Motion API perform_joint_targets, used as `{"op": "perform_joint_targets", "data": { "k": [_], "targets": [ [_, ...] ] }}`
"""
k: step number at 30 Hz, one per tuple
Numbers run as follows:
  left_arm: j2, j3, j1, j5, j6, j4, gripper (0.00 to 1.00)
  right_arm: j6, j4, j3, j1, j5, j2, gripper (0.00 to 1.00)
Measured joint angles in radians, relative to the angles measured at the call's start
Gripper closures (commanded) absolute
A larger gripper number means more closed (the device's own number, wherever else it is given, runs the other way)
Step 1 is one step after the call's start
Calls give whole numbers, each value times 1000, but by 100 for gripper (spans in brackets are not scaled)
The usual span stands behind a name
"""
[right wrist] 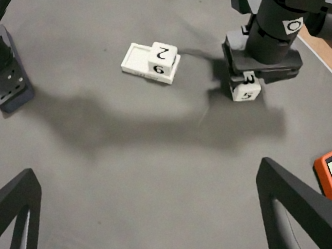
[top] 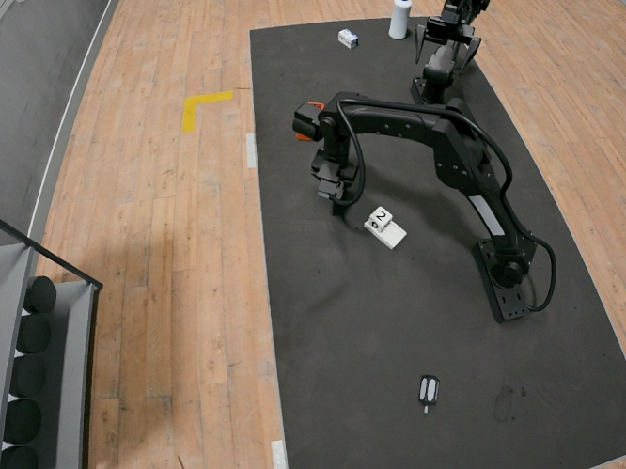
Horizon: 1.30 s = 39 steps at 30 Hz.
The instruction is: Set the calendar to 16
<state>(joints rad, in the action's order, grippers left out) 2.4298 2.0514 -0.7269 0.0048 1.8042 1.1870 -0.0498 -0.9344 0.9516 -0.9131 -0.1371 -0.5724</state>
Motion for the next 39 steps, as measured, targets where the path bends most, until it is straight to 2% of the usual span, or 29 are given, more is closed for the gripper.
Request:
{"op": "perform_joint_targets", "data": {
  "k": [8,9,14,15,23,26,31,32,33,34,39],
  "targets": [
    [14,-30,0,0,0,-33,36,0,0,0,0,0,0,0],
    [15,-32,0,0,0,-36,44,0,0,0,0,0,0,0],
    [14,-36,0,0,0,-44,49,0,0,0,0,0,0,0],
    [14,-36,0,0,0,-45,53,0,0,0,0,0,0,0],
    [15,-36,0,0,0,-44,58,0,0,0,0,0,0,0],
    [15,-36,0,0,0,-45,66,0,0,0,0,0,0,0],
    [15,-36,0,0,0,-45,68,0,0,0,0,0,0,0],
    [15,-36,0,0,0,-45,80,0,0,0,0,0,0,0],
    [15,-36,0,0,0,-45,68,0,0,0,0,0,0,0],
    [15,-36,0,0,0,-45,65,0,0,0,0,0,0,0],
    [16,-34,0,0,0,-28,65,0,0,0,0,0,0,0]
  ]
}}
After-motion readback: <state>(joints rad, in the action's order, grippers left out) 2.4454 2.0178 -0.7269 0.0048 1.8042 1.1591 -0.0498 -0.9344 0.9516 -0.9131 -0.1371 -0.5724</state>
